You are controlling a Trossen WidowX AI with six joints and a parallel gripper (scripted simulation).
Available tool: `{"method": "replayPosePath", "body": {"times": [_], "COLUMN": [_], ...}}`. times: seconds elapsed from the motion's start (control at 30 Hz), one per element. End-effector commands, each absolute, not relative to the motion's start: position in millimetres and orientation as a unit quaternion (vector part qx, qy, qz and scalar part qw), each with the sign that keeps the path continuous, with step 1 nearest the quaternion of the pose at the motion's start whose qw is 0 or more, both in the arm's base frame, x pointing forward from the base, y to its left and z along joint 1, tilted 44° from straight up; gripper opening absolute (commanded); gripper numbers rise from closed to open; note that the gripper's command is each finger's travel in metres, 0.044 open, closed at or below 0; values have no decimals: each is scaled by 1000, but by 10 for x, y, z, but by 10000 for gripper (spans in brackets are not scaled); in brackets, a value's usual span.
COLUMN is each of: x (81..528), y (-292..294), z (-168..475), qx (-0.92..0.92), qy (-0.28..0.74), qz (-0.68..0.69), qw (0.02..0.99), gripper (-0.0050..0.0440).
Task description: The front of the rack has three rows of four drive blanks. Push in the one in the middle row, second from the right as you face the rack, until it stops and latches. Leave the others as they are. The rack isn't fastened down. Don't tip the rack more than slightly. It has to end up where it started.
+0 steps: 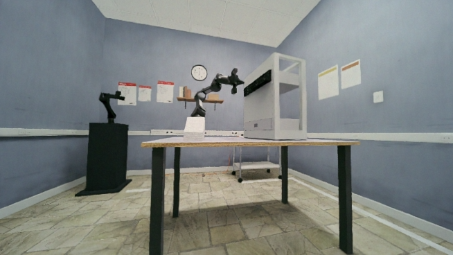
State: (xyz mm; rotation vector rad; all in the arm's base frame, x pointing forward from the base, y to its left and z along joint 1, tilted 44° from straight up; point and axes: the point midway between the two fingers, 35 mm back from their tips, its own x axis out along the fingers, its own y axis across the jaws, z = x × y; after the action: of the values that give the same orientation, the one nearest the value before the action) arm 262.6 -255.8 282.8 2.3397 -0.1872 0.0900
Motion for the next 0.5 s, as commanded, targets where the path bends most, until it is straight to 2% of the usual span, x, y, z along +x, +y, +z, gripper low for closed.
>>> {"method": "replayPosePath", "body": {"times": [0.0,0.47], "x": [2637,2913], "y": [-2568,-2571], "z": [2927,3234], "qx": [914,914], "qy": [-77,-77], "qz": [41,41], "qw": [397,397], "gripper": [-50,-50]}}
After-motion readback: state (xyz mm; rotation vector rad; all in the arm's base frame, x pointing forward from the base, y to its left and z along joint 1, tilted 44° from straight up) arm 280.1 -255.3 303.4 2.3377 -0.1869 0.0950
